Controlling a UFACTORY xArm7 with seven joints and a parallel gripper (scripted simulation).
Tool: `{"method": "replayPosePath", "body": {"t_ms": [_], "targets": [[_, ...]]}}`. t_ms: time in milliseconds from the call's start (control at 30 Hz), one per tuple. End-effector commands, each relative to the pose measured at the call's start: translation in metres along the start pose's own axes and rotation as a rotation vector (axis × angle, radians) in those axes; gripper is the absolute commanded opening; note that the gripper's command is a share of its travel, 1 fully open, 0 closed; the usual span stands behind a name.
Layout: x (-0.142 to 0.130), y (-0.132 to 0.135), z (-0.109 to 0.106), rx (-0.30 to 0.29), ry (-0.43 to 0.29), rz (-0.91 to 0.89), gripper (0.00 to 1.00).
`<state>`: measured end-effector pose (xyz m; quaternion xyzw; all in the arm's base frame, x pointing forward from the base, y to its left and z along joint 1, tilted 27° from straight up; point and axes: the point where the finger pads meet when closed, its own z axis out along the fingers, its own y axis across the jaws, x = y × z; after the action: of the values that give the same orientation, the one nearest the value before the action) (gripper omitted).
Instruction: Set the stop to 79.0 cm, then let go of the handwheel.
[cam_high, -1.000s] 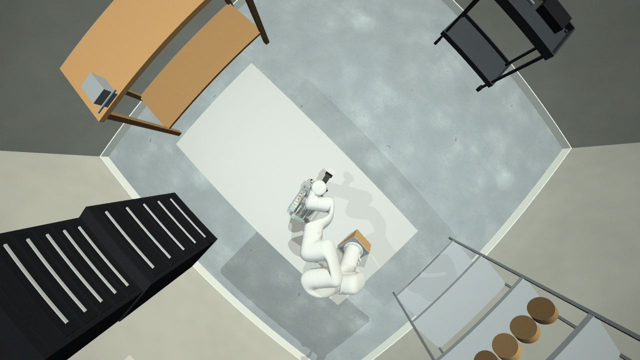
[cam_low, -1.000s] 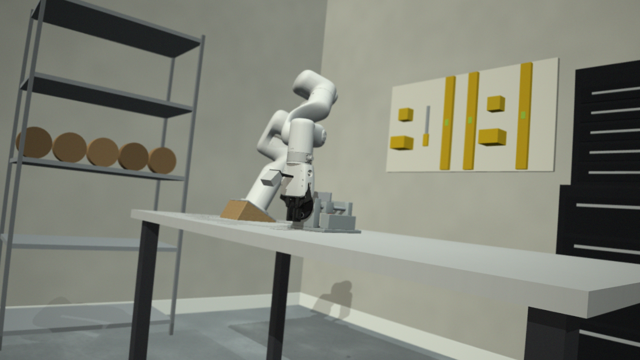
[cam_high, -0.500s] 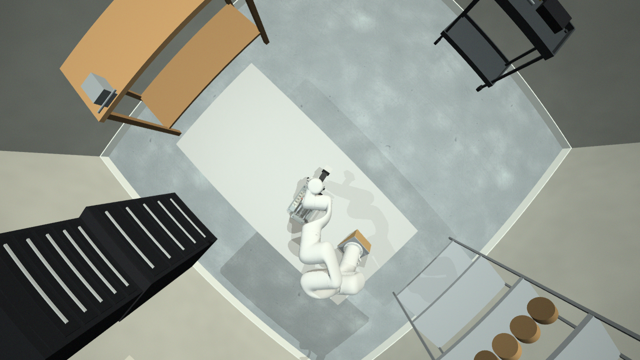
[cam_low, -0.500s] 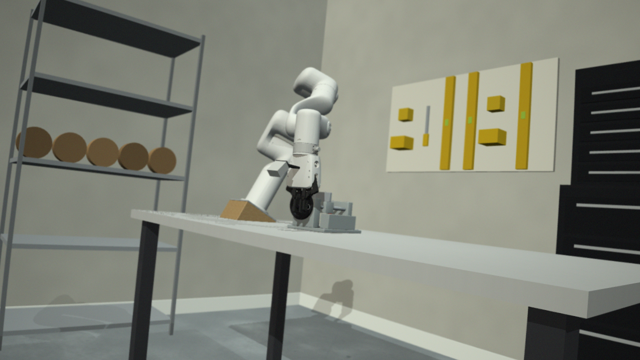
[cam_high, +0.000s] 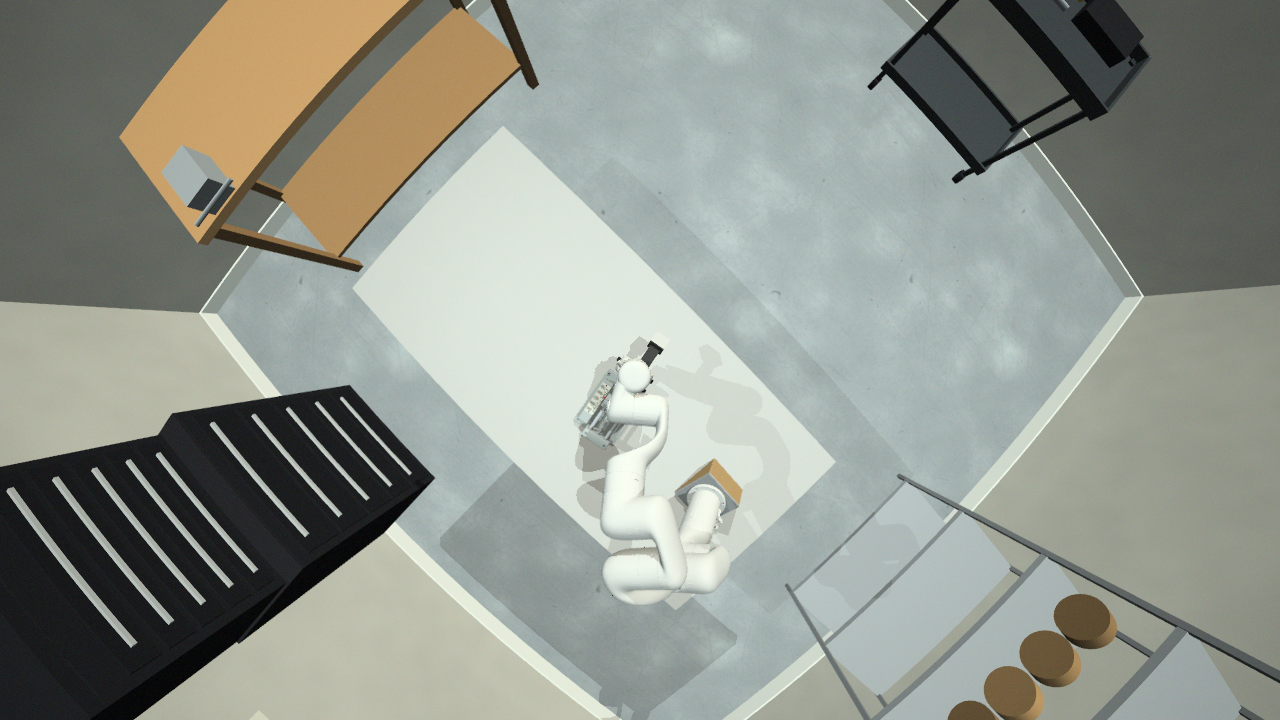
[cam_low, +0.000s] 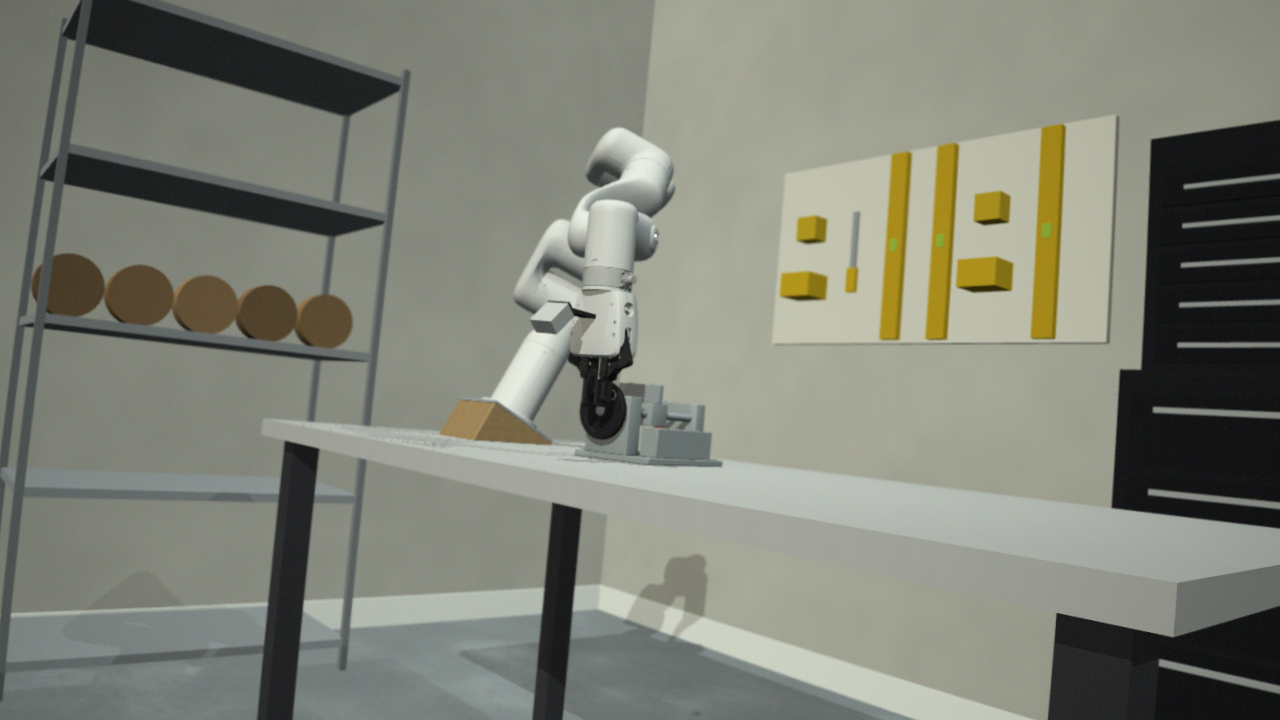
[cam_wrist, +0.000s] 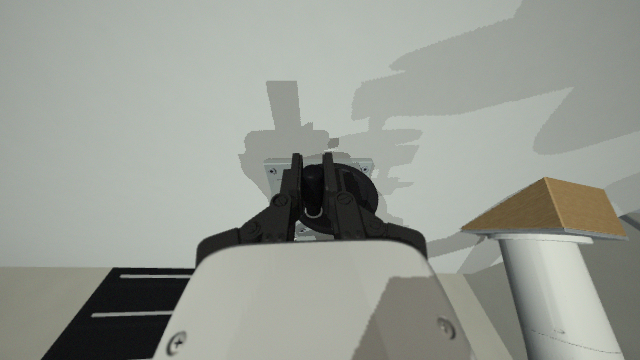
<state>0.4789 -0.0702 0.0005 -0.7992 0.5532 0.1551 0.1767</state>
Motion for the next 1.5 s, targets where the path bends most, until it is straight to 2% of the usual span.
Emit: {"method": "replayPosePath", "body": {"t_ms": [0,667,1033,1467], "targets": [[0.001,0.011,-0.007,0.001,0.003,0.002,0.06],[0.001,0.039,-0.002,0.001,0.003,0.002,0.06],[0.001,0.051,0.015,0.001,0.003,0.002,0.06],[0.001,0.05,0.034,0.001,0.003,0.002,0.06]]}}
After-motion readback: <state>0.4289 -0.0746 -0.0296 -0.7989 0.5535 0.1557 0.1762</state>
